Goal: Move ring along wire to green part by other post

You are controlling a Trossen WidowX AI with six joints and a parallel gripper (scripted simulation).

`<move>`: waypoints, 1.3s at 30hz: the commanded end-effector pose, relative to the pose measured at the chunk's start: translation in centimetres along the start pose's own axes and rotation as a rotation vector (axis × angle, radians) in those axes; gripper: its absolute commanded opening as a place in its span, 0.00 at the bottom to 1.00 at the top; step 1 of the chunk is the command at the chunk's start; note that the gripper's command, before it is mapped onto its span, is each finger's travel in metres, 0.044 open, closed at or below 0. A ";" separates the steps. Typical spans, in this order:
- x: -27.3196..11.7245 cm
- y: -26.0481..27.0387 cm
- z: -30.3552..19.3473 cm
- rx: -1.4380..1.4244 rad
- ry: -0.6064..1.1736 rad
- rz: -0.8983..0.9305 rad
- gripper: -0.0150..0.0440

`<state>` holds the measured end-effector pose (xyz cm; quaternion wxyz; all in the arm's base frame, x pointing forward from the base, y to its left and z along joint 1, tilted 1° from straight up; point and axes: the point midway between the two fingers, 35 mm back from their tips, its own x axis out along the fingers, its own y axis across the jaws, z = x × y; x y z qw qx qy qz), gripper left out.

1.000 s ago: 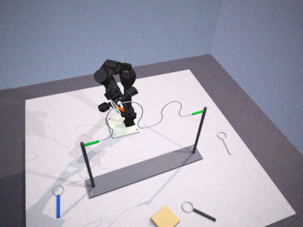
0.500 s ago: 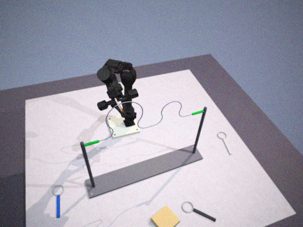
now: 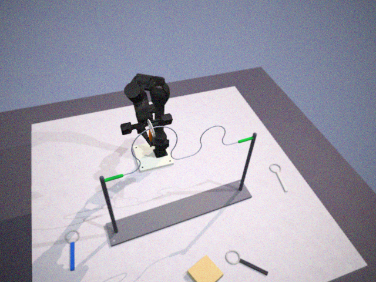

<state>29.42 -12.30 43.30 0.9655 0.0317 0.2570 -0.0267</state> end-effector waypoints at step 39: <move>-0.1 -1.6 0.4 -0.459 -0.057 -0.287 0.00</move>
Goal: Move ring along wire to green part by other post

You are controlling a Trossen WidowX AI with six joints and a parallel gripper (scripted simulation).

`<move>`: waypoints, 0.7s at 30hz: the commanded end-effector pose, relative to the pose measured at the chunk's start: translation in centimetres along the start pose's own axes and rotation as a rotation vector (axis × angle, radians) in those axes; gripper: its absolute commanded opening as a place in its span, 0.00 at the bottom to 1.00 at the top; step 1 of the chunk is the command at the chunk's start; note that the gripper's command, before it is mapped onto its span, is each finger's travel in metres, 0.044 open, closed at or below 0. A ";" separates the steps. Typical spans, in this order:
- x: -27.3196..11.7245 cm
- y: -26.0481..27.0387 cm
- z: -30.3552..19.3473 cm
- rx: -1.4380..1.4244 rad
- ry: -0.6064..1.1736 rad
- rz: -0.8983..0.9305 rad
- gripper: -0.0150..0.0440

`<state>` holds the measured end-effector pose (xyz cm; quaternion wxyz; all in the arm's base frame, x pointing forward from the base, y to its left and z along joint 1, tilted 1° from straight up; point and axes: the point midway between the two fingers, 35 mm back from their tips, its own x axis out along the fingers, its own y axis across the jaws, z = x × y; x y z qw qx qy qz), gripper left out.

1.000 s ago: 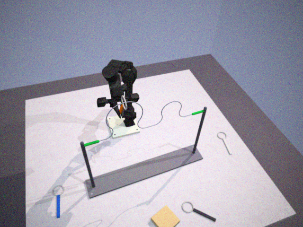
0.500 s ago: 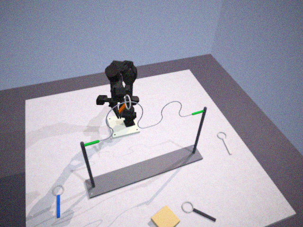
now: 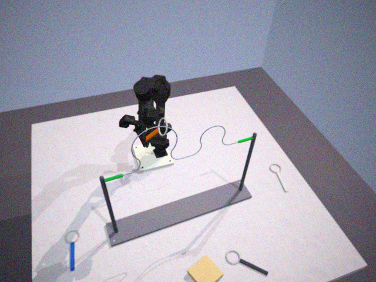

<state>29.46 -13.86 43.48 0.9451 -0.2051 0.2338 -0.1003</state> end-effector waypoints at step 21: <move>0.0 -0.9 0.1 -0.263 -0.036 -0.154 0.00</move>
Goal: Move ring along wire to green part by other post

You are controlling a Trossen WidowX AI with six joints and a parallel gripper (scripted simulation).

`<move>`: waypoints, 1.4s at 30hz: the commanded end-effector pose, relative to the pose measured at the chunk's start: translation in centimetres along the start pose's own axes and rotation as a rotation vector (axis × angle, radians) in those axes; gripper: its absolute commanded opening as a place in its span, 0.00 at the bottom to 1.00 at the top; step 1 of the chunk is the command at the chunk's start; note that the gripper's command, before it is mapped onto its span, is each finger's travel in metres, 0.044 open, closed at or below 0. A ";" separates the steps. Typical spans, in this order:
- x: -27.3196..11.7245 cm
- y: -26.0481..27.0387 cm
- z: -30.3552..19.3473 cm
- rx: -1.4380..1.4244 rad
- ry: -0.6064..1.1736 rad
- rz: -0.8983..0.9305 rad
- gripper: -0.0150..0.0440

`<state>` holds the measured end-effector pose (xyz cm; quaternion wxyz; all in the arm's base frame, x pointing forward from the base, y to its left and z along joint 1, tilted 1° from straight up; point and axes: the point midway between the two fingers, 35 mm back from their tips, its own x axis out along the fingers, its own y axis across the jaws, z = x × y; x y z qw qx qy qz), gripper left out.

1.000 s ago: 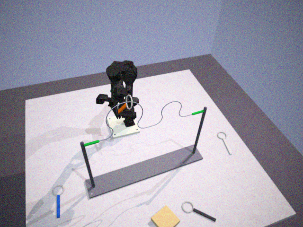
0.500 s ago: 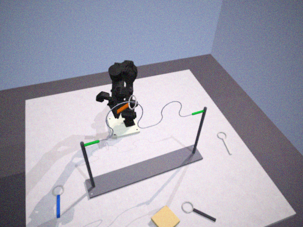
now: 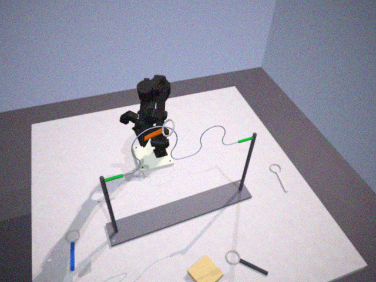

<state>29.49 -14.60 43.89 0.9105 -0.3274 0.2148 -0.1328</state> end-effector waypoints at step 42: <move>0.0 -1.8 0.4 -0.490 -0.065 -0.278 0.00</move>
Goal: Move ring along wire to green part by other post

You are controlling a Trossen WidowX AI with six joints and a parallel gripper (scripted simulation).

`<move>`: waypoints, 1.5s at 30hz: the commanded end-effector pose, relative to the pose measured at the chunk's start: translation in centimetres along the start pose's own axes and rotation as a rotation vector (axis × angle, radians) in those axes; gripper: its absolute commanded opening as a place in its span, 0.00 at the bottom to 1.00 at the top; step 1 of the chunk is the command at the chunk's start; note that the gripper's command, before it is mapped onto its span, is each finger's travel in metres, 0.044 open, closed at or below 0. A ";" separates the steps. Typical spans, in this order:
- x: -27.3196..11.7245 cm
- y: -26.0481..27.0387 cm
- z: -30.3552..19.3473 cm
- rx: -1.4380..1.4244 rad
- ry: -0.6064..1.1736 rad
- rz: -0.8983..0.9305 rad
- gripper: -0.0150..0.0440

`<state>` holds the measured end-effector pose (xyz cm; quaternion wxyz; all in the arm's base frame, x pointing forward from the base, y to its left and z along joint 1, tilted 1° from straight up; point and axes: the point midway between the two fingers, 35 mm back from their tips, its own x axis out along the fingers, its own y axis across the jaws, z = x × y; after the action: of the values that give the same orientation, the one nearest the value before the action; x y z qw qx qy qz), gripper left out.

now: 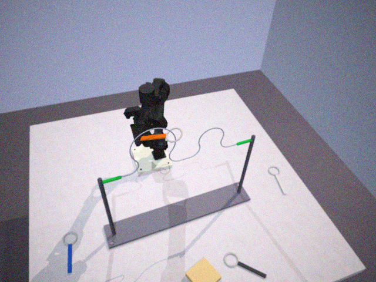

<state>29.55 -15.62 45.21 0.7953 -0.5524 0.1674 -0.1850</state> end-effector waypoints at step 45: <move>-0.1 -1.9 0.4 -0.524 -0.061 -0.293 0.00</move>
<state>29.49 -15.88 47.09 0.6108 -0.7500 0.1078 -0.2297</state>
